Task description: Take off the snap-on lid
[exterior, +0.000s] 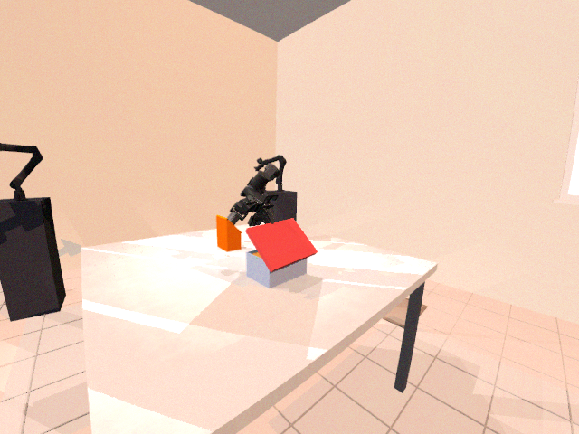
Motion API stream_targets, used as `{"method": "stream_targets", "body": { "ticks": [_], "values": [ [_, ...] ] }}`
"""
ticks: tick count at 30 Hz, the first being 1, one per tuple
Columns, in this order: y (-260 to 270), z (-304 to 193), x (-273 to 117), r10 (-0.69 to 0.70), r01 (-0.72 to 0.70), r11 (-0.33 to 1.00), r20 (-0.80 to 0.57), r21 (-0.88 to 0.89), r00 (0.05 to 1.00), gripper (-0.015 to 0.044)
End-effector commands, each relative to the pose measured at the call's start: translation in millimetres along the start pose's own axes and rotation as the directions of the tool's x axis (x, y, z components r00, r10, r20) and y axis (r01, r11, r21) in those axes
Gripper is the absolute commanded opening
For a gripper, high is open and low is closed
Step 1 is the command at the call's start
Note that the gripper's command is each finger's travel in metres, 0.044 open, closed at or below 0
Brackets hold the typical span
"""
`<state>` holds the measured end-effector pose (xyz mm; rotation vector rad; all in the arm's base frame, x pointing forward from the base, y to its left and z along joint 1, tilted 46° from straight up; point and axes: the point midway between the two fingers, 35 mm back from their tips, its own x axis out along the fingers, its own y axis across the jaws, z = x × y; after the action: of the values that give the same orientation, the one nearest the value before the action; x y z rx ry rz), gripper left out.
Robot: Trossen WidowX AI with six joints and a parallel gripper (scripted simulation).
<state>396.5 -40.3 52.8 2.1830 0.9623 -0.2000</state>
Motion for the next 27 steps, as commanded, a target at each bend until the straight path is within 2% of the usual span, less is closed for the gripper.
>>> {"method": "stream_targets", "body": {
  "ticks": [1,27],
  "values": [
    [10.9,-1.0,-4.2,0.010,-0.010,1.000,-0.002,-0.017,1.000,0.0000],
    [36.7,-1.2,-26.0,0.009,-0.009,1.000,-0.001,-0.017,1.000,0.0000]
  ]
}}
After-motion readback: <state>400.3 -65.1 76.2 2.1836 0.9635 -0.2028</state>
